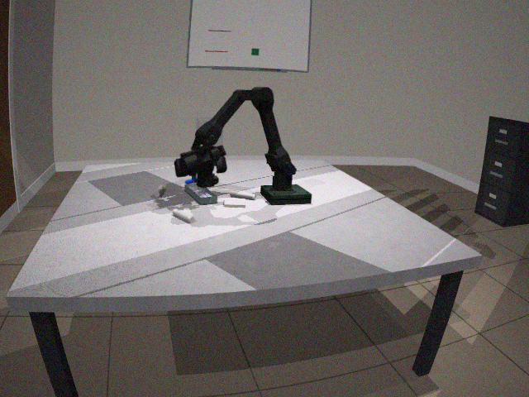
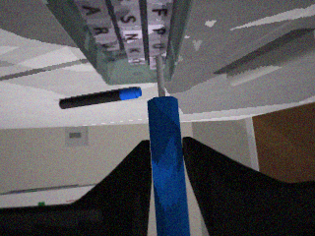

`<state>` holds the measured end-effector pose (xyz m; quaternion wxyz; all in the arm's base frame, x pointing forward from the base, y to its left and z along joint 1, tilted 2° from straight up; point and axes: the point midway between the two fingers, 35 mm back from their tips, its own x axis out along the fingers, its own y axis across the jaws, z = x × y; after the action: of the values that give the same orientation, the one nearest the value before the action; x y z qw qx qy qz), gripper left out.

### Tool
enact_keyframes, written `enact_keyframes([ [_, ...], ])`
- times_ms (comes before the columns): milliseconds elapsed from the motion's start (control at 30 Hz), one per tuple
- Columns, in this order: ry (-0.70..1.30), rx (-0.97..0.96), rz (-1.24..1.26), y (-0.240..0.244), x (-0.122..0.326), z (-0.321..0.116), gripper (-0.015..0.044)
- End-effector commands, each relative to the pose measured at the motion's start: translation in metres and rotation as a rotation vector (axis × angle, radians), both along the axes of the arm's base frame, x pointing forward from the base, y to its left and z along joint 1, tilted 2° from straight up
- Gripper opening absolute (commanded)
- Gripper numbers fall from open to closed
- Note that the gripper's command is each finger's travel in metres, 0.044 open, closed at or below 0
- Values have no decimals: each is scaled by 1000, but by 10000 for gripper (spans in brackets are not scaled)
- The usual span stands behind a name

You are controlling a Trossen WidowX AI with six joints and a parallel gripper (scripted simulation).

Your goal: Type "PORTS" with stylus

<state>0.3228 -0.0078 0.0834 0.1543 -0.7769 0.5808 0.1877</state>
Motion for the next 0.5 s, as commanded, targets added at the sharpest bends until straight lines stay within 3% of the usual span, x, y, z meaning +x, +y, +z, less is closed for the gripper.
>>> enact_keyframes([
  [0,-6,-3,2,-1,2,-2,53],
  [67,-6,-3,2,-1,2,-3,81],
  [467,-6,-3,2,-1,2,-8,81],
])
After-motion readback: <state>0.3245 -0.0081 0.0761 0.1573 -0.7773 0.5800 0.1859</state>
